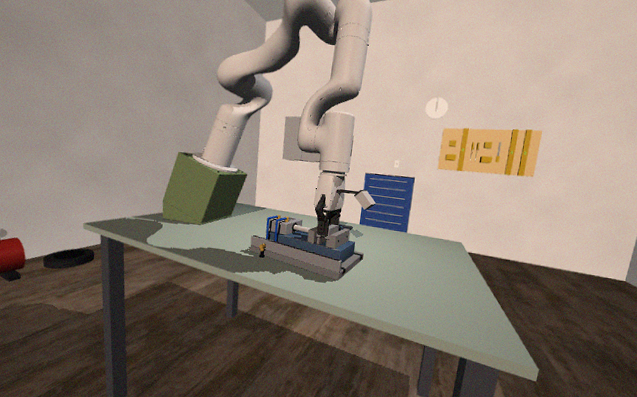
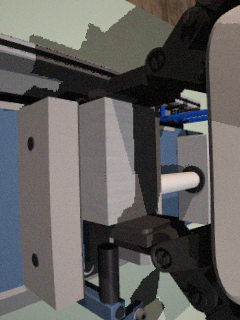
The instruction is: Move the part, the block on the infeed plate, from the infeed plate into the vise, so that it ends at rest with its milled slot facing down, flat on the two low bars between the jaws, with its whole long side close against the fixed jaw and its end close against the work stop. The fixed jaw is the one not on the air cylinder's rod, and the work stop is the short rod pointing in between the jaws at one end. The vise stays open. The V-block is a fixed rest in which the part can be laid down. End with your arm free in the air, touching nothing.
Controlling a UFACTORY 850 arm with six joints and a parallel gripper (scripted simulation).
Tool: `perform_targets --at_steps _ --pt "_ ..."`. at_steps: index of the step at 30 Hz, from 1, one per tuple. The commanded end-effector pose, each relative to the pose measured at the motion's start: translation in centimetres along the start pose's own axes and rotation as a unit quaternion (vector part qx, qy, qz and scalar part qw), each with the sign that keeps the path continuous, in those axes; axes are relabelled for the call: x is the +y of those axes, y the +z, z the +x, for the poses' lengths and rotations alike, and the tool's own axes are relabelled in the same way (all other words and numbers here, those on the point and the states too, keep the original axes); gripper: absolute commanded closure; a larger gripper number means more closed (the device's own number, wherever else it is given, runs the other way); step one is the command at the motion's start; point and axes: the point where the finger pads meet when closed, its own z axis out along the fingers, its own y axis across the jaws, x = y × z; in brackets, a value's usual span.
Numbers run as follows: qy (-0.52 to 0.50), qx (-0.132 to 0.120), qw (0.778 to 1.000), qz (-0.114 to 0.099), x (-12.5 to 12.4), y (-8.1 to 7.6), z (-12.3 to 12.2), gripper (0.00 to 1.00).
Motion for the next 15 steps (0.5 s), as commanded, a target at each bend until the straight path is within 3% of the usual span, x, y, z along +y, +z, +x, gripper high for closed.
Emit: perform_targets --at_steps 1,15 --pt "0.000 0.001 1.000 0.000 0.02 -0.01 0.09 1.00" --pt "0.000 0.001 1.000 0.000 0.02 0.14 0.09 1.00"
